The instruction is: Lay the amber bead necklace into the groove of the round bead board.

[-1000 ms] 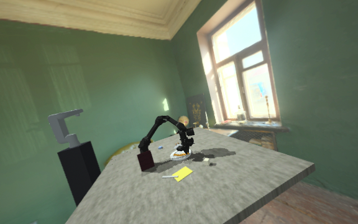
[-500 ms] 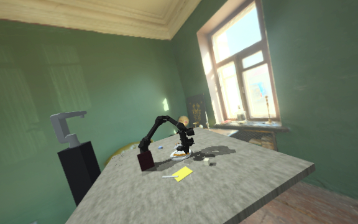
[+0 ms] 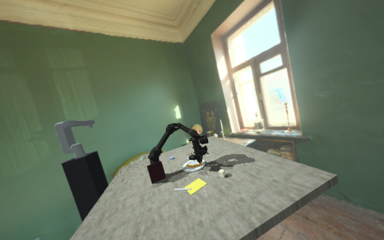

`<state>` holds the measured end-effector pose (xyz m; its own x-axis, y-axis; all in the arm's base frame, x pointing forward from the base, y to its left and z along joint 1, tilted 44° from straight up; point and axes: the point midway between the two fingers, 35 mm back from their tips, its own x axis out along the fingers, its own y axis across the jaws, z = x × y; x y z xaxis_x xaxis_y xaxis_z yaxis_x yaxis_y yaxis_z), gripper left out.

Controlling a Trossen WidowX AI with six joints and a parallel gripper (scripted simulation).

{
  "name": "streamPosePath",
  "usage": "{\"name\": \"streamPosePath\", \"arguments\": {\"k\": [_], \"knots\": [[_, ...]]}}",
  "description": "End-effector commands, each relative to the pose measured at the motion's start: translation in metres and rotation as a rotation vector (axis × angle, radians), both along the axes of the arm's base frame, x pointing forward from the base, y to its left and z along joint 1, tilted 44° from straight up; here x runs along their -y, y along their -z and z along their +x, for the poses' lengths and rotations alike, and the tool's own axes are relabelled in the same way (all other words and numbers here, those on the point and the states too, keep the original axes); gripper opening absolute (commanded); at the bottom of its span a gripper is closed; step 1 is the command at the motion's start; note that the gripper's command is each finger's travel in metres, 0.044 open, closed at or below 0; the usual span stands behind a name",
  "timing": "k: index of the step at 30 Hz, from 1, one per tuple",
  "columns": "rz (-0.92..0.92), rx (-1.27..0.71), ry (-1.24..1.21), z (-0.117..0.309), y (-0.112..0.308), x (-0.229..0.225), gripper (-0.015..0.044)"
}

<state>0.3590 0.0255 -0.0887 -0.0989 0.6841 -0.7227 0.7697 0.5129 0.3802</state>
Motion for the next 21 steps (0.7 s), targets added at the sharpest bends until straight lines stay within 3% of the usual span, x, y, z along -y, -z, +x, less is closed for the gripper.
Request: {"name": "streamPosePath", "arguments": {"k": [1,14,21], "knots": [[0.0,0.007,-0.003,0.009,0.0022,0.002,0.0],[0.001,0.007,-0.003,0.0121,0.0108,-0.0044,0.0],[-0.003,0.016,-0.006,0.0137,0.0052,-0.0002,0.0184]]}}
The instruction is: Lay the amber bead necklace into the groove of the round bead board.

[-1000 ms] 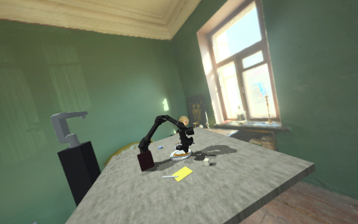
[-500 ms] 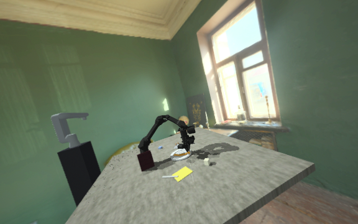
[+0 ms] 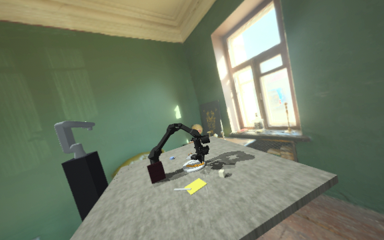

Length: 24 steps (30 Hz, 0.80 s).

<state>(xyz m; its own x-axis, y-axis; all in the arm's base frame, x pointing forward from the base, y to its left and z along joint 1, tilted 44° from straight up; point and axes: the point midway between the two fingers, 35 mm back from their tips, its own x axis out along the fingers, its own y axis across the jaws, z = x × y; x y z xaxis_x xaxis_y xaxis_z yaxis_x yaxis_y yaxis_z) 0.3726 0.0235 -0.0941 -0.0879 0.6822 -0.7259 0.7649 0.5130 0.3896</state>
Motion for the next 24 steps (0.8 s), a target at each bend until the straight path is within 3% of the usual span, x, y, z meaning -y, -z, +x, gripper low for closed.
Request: {"name": "streamPosePath", "arguments": {"k": [1,10,24], "knots": [[0.0,0.001,-0.007,0.0,-0.0001,-0.0022,0.021],[0.001,-0.005,-0.005,-0.0005,-0.001,-0.0016,0.044],[0.003,-0.007,-0.005,-0.0003,-0.0026,-0.0001,0.044]]}}
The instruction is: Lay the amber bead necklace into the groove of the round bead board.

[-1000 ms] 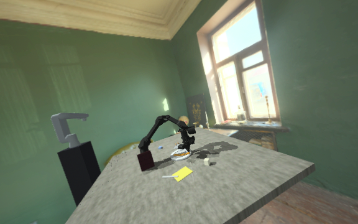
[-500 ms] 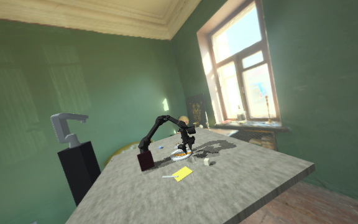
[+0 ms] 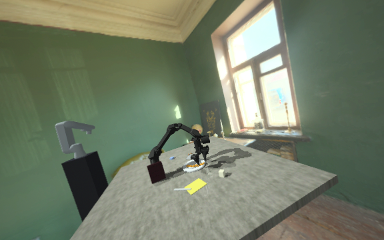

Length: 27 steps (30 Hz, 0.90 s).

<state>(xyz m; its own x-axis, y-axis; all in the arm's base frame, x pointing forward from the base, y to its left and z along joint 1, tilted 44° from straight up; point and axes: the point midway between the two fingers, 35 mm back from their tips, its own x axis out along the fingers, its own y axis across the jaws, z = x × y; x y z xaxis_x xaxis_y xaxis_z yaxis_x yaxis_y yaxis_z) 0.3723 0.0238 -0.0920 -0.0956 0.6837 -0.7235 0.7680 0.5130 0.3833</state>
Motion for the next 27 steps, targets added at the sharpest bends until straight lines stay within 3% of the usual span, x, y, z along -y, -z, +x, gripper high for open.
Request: {"name": "streamPosePath", "arguments": {"k": [1,13,16,25,27], "knots": [[0.001,0.003,-0.003,0.0,-0.001,0.0,0.044],[0.001,0.003,-0.003,0.0,-0.001,0.0,0.044],[0.015,0.106,-0.112,0.002,-0.003,0.0,0.0361],[0.101,0.723,-0.765,0.011,-0.017,0.001,0.0125],[0.121,0.86,-0.91,0.013,-0.02,0.001,0.012]]}}
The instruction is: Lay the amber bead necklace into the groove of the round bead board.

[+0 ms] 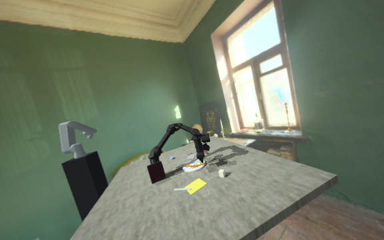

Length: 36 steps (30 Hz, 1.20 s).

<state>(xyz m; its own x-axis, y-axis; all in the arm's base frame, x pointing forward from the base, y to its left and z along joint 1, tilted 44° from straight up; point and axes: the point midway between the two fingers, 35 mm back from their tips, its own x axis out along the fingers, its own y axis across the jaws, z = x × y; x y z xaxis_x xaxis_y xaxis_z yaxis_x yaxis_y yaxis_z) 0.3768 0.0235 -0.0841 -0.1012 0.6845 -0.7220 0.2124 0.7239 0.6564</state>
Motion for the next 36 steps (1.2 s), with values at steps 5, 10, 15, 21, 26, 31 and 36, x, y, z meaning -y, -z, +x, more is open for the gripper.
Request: {"name": "streamPosePath", "arguments": {"k": [5,10,15,21,26,31,36], "knots": [[0.1,0.706,-0.738,0.012,-0.019,0.001,0.012],[0.102,0.717,-0.75,0.012,-0.02,0.001,0.012],[0.102,0.717,-0.75,0.012,-0.02,0.001,0.012],[0.102,0.717,-0.75,0.012,-0.02,0.001,0.012],[0.102,0.718,-0.75,0.011,-0.009,-0.009,0.012],[0.095,0.722,-0.753,0.013,-0.013,-0.005,0.012],[0.096,0.721,-0.753,0.012,-0.008,-0.009,0.012]]}}
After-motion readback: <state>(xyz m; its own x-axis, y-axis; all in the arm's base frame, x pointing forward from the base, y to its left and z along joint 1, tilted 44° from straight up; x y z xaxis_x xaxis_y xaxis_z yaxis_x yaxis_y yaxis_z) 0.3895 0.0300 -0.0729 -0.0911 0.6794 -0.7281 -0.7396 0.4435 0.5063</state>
